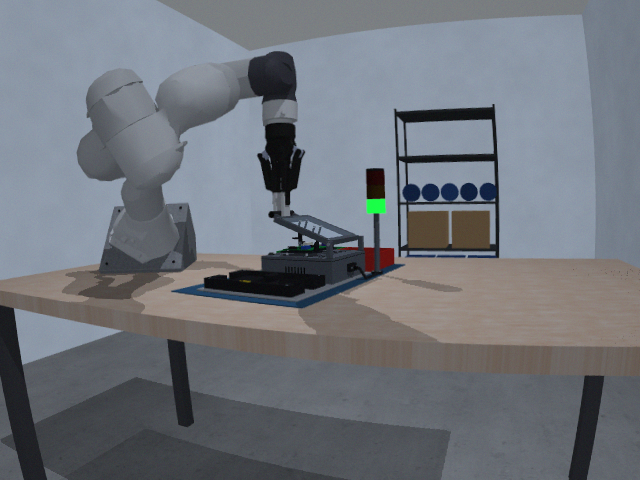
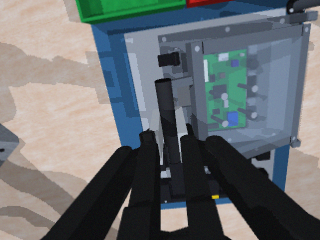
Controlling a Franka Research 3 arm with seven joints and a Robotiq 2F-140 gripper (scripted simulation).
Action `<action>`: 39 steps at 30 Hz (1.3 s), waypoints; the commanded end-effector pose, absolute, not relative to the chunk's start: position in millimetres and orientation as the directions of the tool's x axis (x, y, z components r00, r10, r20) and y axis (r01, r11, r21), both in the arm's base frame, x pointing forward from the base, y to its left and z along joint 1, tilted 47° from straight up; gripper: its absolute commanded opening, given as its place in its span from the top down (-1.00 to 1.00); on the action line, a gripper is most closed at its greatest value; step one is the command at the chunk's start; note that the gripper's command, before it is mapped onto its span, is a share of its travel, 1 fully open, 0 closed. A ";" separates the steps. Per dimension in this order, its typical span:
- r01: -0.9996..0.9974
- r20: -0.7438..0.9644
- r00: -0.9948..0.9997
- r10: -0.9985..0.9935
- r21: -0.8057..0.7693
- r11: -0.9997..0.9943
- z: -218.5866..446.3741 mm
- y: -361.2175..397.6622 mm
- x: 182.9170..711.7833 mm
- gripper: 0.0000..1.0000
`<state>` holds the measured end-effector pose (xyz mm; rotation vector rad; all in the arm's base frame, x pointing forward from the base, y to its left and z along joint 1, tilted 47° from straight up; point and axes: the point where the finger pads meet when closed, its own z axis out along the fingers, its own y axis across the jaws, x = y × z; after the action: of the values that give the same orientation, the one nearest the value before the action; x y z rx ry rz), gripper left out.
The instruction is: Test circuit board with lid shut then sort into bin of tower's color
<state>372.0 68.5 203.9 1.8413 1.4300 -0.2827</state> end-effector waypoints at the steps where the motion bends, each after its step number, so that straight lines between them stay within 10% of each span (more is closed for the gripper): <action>1: 0.897 -0.592 0.345 0.728 0.436 -0.070 203.3 69.3 372.4 1.00; 39: 0.897 -0.592 0.345 0.728 0.436 -0.070 256.4 106.7 385.4 1.00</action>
<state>383.0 102.6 251.9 1.8484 1.4276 -0.2940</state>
